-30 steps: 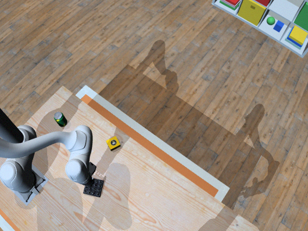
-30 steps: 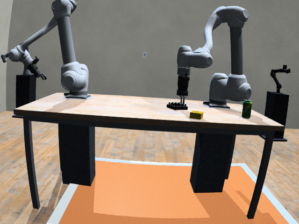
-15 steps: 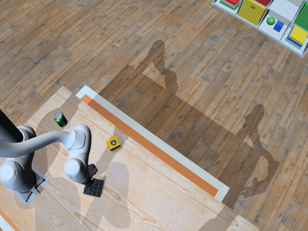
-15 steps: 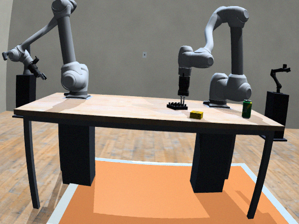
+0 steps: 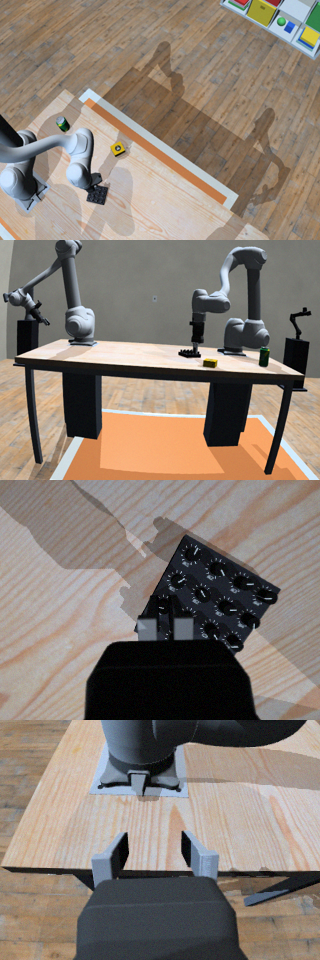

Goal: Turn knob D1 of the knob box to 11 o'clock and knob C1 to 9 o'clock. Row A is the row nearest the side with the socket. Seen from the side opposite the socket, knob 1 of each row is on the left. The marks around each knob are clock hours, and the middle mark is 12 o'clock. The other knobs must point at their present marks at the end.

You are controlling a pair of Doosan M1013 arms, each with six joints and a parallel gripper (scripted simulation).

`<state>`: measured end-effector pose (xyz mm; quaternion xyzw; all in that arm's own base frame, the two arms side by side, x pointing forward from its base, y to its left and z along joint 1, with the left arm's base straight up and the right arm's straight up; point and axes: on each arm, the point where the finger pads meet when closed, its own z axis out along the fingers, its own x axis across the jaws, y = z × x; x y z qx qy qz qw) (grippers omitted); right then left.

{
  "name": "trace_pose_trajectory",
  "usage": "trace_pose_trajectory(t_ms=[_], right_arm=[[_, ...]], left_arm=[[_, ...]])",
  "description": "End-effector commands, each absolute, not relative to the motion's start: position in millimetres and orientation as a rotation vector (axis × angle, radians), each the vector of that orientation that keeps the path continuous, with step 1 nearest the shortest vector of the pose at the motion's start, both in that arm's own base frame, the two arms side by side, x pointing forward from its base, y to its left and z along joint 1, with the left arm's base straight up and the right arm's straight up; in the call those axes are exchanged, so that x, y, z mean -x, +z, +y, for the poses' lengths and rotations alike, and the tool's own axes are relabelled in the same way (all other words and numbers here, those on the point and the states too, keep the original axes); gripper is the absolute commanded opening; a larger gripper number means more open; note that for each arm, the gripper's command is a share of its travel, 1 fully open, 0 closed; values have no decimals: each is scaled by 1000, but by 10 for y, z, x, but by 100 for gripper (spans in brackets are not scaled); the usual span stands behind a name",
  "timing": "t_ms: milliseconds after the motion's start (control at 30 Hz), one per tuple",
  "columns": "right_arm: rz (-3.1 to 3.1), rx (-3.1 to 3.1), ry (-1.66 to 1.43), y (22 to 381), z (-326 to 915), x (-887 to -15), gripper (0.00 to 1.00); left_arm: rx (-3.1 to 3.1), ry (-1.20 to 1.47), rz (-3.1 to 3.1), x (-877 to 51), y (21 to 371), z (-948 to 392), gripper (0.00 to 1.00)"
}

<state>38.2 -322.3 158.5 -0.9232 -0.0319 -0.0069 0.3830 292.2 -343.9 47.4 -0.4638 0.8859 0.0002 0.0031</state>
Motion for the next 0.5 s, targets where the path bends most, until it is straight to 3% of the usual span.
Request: trace_pose_trajectory(t_ms=[0,467], right_arm=[[-81,2355,-18,1588,-3226,-383,100],[-81,2355,-18,1588,-3226,-383,100]], left_arm=[[1367,-2,2828,-2926,479,-3443,30],[1133,-1,2930,-2926,479,-3443,30]])
